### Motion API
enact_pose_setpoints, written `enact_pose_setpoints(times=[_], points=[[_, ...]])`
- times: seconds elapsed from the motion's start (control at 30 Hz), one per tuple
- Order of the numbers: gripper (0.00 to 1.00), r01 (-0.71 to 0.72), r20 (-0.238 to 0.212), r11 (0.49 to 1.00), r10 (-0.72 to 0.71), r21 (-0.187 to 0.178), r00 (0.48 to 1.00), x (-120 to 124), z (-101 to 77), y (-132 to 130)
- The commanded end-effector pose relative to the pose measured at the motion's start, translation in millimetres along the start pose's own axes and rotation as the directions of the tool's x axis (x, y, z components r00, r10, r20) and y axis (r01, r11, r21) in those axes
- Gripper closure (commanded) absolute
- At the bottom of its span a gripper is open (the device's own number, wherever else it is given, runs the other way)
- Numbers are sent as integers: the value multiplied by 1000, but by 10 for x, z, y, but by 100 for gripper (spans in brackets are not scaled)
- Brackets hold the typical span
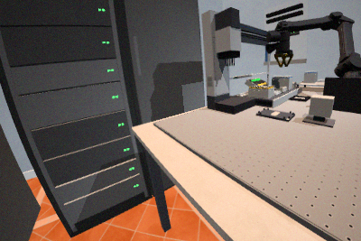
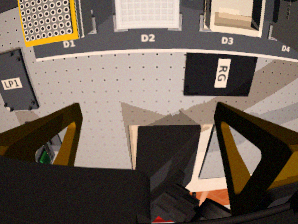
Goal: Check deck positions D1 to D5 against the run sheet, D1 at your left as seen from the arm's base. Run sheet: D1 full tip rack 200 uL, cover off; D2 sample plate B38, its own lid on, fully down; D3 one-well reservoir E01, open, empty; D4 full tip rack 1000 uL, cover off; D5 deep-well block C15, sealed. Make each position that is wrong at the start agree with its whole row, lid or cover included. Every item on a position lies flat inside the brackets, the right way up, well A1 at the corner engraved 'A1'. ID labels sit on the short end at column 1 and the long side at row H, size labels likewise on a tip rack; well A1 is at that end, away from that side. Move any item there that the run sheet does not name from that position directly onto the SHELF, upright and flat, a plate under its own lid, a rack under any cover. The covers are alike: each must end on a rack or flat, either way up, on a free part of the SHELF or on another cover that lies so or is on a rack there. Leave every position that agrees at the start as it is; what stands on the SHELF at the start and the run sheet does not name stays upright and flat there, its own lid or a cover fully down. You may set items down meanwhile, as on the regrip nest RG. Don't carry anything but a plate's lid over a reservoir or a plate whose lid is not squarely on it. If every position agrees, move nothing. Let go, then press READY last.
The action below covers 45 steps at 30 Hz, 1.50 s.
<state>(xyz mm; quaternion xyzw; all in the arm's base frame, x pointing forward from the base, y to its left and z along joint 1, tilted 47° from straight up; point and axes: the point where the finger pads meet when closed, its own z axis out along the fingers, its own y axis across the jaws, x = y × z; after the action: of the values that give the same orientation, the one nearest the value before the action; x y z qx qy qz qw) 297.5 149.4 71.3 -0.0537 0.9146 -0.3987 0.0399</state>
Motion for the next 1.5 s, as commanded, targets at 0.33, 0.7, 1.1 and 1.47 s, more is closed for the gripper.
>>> enact_pose_setpoints(times=[0.33, 0.7, 1.1, 1.47], points=[[0, 1, 3, 1000, -1, -4, 1000, 268, -48, -536], [0, 2, 2, 1000, -2, -3, 1000, 521, -41, -906], [0, -8, 35, 1000, 9, -25, 999, 673, -183, -1274], [0, 4, 11, 1000, -3, -13, 1000, 739, 68, -1242]])
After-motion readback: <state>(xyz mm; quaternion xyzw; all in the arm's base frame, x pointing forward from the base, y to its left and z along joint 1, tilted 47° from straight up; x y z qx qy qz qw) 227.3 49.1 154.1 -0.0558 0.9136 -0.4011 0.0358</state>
